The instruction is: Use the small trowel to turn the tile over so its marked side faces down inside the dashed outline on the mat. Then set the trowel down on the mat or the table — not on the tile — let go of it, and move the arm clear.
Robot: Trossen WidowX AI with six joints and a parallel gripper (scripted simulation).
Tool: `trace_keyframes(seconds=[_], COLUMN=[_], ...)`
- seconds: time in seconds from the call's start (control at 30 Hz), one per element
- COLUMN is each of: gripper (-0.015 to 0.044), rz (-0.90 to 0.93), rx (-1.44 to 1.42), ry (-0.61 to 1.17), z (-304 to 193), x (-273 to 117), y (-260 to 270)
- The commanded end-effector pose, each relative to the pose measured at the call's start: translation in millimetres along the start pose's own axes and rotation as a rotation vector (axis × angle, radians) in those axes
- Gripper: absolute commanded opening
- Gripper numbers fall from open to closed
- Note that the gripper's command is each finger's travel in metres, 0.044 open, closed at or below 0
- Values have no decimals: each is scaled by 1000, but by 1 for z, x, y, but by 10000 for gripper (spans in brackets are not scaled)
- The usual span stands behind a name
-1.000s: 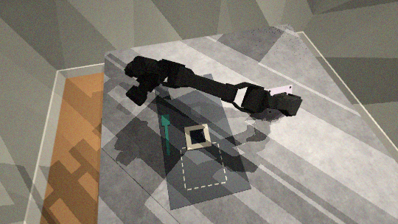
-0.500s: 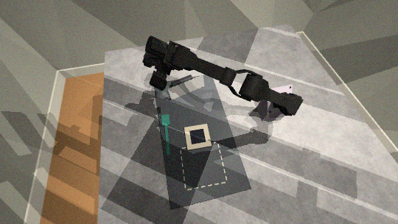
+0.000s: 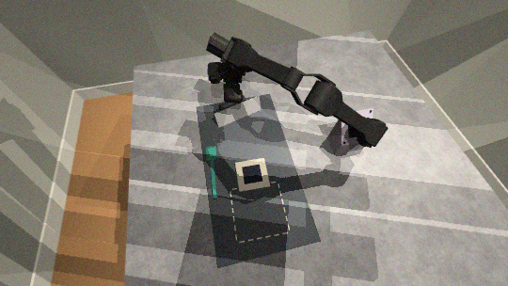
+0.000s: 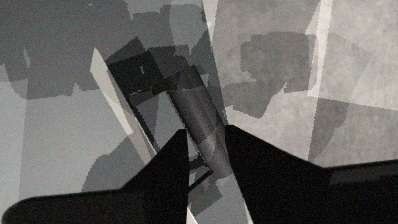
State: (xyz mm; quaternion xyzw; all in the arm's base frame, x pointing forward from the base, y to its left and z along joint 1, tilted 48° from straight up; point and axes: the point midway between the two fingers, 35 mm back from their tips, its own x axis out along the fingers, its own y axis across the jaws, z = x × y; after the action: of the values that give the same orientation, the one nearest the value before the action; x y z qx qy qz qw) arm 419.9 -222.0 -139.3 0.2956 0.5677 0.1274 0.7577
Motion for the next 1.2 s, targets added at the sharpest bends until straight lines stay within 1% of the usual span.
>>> trace_keyframes(seconds=[0.0,0.27,0.47,0.83,1.17], gripper=[100,100,100,100,100], rz=[18,123,231,231,230], rx=[-74,-244,-359,-347,-352], ry=[69,216,288,287,285], z=[-23,-77,-110,-111,-113], x=[-2,-9,-17,-16,-1], y=[-8,-16,-15,-15,-12])
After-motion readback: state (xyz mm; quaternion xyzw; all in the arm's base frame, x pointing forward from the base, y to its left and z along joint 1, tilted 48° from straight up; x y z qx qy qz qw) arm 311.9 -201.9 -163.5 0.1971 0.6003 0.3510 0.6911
